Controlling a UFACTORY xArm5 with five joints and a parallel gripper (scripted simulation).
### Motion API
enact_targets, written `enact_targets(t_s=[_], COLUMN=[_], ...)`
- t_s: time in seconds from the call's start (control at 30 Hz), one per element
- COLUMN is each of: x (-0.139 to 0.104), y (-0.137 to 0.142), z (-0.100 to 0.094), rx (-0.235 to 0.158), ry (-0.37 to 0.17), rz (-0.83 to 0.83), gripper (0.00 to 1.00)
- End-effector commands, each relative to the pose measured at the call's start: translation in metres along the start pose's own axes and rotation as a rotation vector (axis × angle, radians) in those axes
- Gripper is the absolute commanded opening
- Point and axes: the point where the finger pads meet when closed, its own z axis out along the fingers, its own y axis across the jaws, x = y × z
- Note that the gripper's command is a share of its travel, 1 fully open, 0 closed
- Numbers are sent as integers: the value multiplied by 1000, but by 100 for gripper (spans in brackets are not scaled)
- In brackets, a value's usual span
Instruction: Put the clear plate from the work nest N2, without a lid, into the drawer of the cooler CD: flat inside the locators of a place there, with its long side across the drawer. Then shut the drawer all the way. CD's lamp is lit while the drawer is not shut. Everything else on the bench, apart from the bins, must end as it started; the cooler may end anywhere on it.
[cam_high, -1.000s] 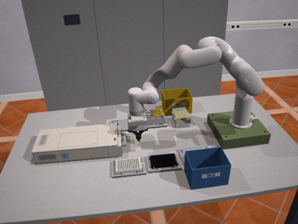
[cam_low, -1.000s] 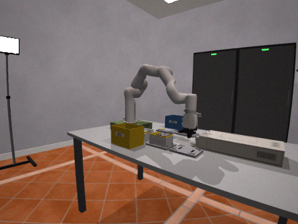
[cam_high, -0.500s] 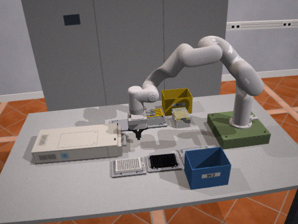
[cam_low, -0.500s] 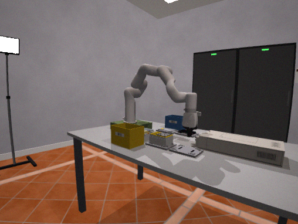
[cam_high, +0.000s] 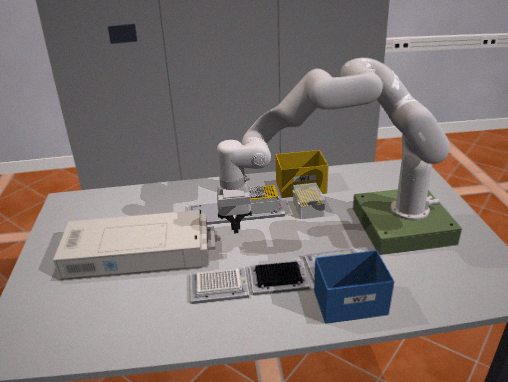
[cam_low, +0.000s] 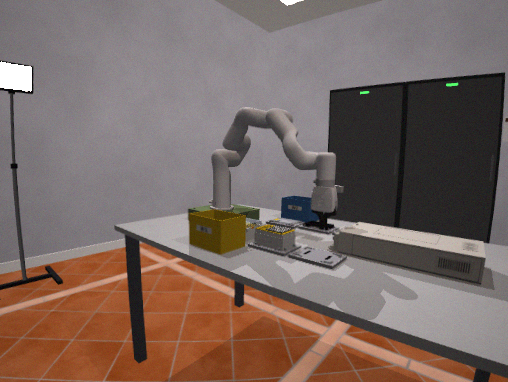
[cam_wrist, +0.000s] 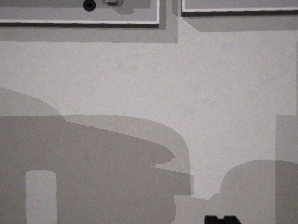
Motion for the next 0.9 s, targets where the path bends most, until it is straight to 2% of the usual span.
enact_targets(t_s=[0.0, 0.87], x=[0, 0], y=[2, 2], z=[-11, -49], rx=[-7, -7], ry=[-7, -7], rz=[0, 0], gripper=[0, 0])
